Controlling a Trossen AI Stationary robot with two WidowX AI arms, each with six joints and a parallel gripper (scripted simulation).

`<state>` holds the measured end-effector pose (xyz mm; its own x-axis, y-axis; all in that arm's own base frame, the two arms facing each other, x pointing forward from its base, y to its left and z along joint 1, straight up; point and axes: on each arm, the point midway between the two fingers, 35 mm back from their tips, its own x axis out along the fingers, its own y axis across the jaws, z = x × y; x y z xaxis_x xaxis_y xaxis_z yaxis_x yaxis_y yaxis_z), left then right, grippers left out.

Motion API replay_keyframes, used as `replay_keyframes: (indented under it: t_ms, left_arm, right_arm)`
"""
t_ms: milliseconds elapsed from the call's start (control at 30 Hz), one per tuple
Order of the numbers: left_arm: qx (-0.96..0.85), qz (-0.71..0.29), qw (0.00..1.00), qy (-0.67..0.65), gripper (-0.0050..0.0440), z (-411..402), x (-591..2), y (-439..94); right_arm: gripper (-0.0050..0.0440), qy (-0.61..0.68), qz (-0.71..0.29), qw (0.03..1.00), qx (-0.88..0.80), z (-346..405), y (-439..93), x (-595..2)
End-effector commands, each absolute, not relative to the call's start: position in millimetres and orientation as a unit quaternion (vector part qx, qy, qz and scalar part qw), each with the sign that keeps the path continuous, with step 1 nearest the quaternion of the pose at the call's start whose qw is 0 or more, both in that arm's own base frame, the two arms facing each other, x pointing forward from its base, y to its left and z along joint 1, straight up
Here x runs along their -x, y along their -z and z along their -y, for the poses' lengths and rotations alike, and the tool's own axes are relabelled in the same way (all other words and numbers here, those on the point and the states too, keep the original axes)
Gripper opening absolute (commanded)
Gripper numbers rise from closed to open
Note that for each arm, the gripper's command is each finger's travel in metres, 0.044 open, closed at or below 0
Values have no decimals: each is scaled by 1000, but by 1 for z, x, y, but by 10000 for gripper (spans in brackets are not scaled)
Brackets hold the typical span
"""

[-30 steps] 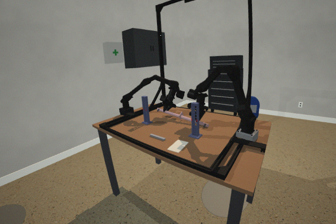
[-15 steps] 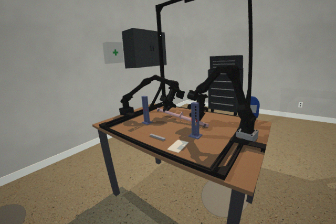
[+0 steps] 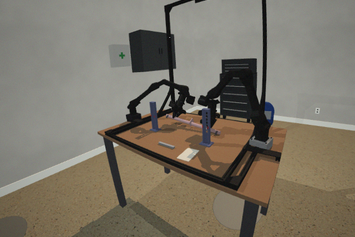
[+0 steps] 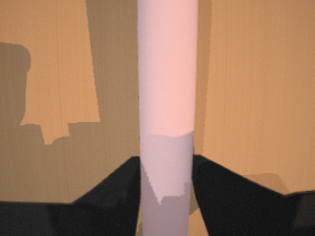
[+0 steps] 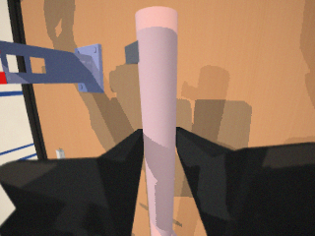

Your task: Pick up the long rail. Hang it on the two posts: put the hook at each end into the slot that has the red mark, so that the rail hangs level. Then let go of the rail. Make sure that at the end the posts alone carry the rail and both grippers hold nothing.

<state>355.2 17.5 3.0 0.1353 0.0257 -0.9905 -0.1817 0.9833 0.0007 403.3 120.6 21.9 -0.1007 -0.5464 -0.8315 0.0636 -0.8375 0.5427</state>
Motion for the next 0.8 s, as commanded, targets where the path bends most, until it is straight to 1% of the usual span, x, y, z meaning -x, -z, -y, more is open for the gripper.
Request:
replay_keyframes:
  t_ms: [0,333,767]
  left_arm:
    - [61,-658,747,-67,0,-17,-354,2]
    - [61,-659,747,-67,0,-17,-354,1]
    - [63,-686,722,-65,0,-19,-354,-30]
  right_arm:
    - [0,716,192,216,-636,-119,-23,-403]
    - [0,715,192,216,-636,-119,-24,-403]
    - [0,691,199,204,-665,-119,-25,-403]
